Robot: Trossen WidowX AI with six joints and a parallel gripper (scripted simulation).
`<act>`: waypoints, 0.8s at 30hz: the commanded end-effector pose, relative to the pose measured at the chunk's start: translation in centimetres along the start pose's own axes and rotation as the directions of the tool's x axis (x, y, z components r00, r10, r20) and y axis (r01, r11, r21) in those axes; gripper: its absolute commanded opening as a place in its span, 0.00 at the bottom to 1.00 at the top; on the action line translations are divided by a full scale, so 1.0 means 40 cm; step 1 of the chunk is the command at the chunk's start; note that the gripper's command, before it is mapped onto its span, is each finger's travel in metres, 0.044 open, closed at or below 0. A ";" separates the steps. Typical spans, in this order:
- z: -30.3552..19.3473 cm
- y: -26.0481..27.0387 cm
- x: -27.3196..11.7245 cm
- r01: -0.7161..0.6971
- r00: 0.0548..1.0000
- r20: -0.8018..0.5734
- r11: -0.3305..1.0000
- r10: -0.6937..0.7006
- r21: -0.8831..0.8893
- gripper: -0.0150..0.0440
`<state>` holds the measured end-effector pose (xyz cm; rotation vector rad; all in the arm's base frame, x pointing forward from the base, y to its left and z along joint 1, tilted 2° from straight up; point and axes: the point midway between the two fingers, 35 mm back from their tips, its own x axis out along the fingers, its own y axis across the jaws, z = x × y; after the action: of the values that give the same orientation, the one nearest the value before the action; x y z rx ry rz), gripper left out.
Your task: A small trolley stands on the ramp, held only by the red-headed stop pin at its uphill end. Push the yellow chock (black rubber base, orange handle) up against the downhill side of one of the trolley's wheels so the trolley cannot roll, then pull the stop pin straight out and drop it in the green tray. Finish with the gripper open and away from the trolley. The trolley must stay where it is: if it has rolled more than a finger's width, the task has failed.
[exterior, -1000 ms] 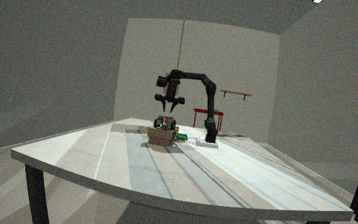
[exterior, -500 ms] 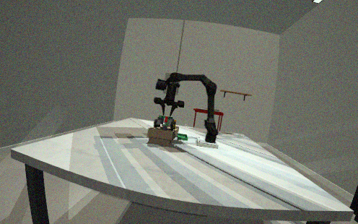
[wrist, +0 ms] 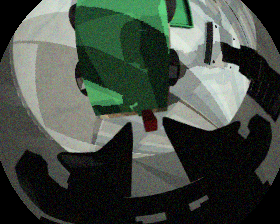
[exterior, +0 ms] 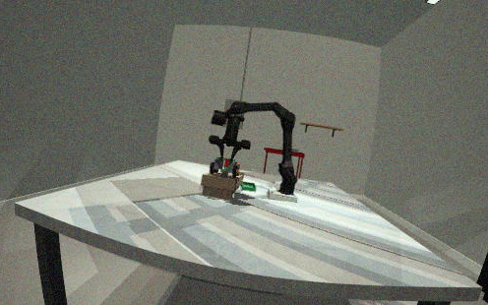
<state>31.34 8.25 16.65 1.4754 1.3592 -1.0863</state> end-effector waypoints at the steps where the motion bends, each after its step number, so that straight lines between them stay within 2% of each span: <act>1: 0.000 -0.003 0.018 0.009 1.000 -0.003 1.000 -0.009 0.006 0.58; 21: 0.000 -0.008 0.078 0.009 1.000 -0.004 1.000 -0.009 0.006 0.58; 24: 0.000 -0.004 0.071 0.004 1.000 -0.001 1.000 -0.004 0.001 0.44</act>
<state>31.28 9.05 13.91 1.4745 1.3634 -1.0890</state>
